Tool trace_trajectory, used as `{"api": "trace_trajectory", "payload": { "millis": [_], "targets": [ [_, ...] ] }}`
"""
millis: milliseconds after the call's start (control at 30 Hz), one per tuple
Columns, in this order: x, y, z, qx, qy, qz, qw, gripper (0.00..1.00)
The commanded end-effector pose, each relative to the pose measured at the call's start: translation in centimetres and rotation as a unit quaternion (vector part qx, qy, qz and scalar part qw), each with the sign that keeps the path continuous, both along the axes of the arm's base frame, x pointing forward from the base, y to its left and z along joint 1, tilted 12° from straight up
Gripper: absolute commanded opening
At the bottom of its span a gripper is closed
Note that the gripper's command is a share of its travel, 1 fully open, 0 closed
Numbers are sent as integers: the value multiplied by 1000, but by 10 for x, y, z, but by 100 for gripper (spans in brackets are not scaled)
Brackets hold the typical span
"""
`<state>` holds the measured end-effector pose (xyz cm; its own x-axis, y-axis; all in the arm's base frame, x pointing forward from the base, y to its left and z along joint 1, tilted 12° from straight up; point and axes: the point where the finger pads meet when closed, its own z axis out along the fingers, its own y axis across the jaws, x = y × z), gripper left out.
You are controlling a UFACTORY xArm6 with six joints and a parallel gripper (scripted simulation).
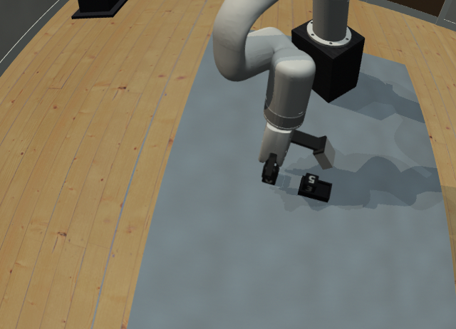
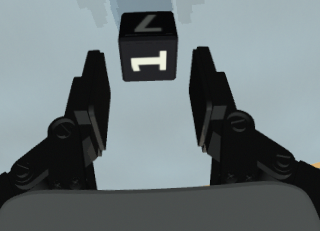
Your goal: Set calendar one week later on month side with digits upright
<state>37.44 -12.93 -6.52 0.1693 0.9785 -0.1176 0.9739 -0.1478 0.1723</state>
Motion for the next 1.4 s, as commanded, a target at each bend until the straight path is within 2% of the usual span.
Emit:
{"api": "trace_trajectory", "payload": {
  "millis": [0, 767, 1367],
  "targets": [
    [1, 0, 1, 0, -1, 0, 1000, 47],
    [1, 0, -1, 0, -1, 0, 1000, 47],
    [4, -4, -21, 0, -1, 0, 1000, 47]
  ]
}}
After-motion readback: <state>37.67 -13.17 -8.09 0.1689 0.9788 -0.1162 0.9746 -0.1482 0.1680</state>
